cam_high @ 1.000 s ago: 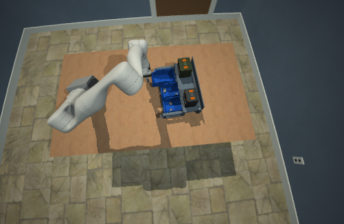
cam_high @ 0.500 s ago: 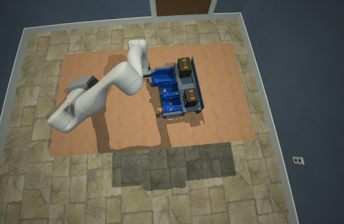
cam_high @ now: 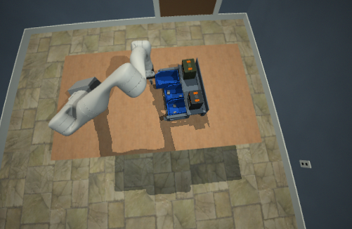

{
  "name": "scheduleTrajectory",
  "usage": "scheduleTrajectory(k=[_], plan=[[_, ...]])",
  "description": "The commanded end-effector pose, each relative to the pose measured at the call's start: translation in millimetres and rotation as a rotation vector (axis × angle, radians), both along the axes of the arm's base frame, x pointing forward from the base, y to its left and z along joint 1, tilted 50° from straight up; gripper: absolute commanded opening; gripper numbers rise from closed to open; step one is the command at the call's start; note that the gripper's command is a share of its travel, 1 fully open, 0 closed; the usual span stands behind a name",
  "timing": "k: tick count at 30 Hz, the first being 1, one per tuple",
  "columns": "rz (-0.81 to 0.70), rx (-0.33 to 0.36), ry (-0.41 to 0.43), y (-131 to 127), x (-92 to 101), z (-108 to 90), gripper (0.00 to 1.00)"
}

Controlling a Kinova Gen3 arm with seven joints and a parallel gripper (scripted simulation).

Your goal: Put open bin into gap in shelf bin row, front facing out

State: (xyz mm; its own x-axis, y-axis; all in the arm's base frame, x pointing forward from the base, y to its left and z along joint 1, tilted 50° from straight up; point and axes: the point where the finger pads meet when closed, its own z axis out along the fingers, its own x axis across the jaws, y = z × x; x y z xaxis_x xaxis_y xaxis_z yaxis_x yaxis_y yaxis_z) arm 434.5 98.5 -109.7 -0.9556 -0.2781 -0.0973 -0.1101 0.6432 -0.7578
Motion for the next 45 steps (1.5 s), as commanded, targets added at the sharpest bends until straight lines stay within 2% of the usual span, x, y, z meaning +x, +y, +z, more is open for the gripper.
scheduleTrajectory(k=[1,45], plan=[[0.001,0.002,-0.001,1,0.2,0.4,0.00],[0.001,0.002,-0.001,7,16.1,2.7,0.00]])
